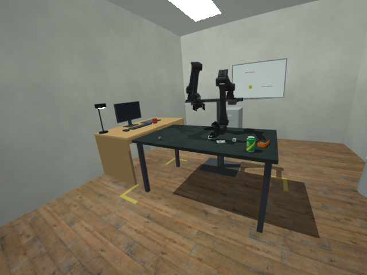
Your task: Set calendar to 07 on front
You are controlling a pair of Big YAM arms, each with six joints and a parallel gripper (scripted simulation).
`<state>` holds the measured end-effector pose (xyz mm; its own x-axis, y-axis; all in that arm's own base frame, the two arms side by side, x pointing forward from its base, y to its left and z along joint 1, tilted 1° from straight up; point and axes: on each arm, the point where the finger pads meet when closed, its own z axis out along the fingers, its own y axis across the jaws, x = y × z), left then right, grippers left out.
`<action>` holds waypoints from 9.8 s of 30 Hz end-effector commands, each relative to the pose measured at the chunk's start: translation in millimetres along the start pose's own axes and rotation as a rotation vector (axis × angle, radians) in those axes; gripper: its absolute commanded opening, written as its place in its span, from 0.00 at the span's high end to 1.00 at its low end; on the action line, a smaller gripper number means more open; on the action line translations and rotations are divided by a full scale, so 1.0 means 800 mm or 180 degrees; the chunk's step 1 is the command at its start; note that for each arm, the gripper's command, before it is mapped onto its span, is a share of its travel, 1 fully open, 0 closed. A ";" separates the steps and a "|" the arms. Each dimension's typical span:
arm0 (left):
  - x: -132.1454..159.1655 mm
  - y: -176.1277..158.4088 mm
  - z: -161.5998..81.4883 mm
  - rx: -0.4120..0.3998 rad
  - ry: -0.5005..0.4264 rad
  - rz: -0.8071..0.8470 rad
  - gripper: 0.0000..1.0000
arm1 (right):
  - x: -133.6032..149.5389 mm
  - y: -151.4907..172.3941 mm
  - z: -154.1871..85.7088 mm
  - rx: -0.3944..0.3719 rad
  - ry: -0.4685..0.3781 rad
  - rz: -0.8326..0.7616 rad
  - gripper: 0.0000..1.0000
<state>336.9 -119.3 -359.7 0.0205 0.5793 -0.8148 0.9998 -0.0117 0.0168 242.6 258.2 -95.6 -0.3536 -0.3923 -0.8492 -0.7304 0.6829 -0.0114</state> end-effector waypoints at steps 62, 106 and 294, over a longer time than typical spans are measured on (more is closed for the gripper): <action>0.009 0.006 -0.003 -0.0010 -0.0009 -0.0027 0.47 | -0.003 0.002 -0.003 -0.0015 -0.0025 0.0001 0.00; -0.008 0.027 -0.083 -0.0011 0.0003 -0.1098 0.47 | -0.003 0.002 -0.003 -0.0015 -0.0025 0.0001 0.00; 0.002 0.028 -0.091 -0.4596 0.0304 -0.8749 0.76 | -0.042 0.031 0.053 -0.0170 -0.0019 -0.0065 0.00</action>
<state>353.2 -90.7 -308.7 -0.0418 -0.9991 -0.0087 -0.9991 0.0419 -0.0068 250.5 285.3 -100.4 -0.3527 -0.4178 -0.8373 -0.7532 0.6577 -0.0109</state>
